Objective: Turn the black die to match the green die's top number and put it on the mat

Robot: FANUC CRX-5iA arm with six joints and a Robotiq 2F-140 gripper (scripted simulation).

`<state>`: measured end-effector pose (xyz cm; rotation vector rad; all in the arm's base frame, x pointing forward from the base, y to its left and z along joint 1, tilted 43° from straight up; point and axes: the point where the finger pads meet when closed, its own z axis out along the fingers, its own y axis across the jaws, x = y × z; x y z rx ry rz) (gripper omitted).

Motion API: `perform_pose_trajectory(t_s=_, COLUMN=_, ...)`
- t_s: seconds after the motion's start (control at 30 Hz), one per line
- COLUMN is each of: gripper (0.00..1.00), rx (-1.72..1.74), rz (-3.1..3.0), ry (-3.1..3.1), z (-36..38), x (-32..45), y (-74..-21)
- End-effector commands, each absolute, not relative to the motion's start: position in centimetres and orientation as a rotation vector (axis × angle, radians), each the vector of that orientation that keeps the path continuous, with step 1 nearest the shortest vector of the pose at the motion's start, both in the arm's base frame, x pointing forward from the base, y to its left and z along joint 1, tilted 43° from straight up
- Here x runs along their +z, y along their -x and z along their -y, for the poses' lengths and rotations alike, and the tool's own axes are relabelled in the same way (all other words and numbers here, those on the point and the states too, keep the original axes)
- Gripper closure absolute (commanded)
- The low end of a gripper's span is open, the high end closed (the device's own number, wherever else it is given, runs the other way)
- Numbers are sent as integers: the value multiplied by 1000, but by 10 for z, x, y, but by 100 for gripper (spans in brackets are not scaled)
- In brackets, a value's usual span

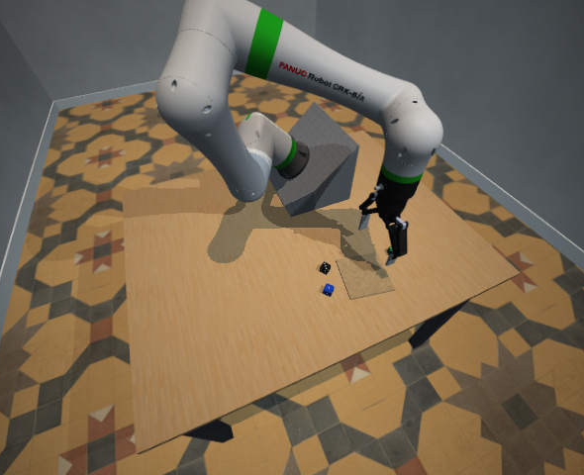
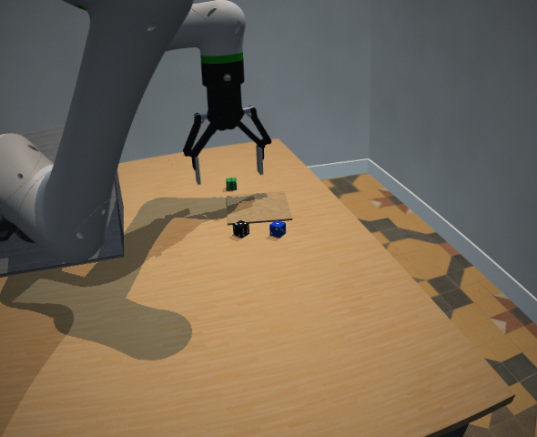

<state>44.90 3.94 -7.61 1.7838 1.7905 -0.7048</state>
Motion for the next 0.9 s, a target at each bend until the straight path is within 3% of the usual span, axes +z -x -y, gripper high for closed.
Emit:
perform_pose_trajectory(t_s=0.0, gripper=0, rx=-708, rz=-1789, ry=-1784, z=-62, x=-97, y=-454)
perform_pose_trajectory(t_s=0.87, gripper=0, rx=-708, rz=-1789, ry=-1784, z=-93, x=-126, y=-460)
